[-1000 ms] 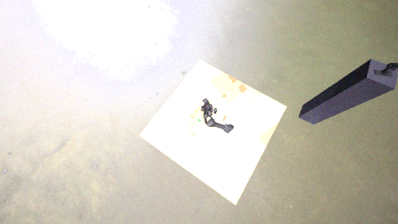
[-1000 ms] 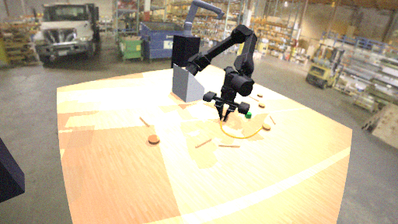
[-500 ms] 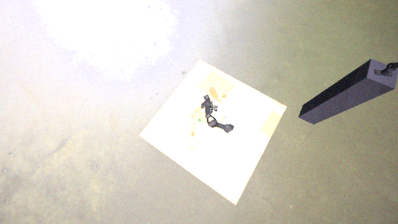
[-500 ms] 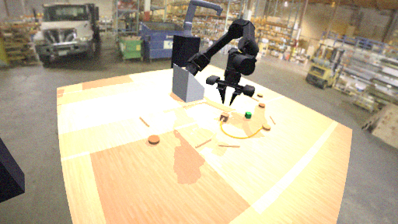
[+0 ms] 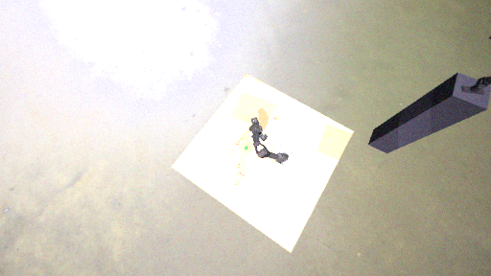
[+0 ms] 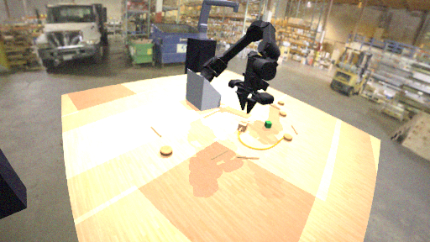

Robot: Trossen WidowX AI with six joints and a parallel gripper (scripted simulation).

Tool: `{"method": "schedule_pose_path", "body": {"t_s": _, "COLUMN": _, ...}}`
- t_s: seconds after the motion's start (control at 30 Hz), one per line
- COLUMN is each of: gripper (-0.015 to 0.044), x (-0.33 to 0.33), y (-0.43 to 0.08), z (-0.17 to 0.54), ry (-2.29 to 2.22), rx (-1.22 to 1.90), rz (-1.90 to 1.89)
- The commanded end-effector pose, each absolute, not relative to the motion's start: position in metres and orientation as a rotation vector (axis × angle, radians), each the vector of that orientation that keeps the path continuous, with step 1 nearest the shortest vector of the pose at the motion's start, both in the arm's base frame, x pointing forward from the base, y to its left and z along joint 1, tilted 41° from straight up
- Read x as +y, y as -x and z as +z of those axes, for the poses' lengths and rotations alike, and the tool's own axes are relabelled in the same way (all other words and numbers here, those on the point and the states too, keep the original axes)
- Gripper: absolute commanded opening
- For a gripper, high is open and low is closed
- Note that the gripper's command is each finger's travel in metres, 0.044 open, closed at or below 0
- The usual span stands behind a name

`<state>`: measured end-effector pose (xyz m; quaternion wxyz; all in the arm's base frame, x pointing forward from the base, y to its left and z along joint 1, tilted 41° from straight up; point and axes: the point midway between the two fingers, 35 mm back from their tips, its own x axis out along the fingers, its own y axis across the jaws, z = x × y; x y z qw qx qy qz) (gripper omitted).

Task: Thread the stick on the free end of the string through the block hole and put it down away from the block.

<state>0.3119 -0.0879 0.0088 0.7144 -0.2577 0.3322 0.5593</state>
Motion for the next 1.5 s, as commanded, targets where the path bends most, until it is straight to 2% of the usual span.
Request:
{"method": "schedule_pose_path", "body": {"t_s": 0.0, "gripper": 0.0123, "x": -0.078, "y": -0.307, "z": 0.016, "ry": 0.011, "rx": 1.083, "rz": 0.912}}
{"method": "schedule_pose_path", "body": {"t_s": 0.13, "gripper": 0.0123, "x": -0.073, "y": -0.304, "z": 0.02, "ry": -0.273, "rx": 1.229, "rz": 0.717}}
{"method": "schedule_pose_path", "body": {"t_s": 0.5, "gripper": 0.0123, "x": -0.065, "y": -0.3, "z": 0.026, "ry": -0.714, "rx": 1.41, "rz": 0.376}}
{"method": "schedule_pose_path", "body": {"t_s": 1.2, "gripper": 0.0123, "x": -0.051, "y": -0.293, "z": 0.035, "ry": -1.529, "rx": 1.573, "rz": -0.404}}
{"method": "schedule_pose_path", "body": {"t_s": 1.47, "gripper": 0.0123, "x": -0.051, "y": -0.293, "z": 0.035, "ry": -1.55, "rx": 1.574, "rz": -0.428}}
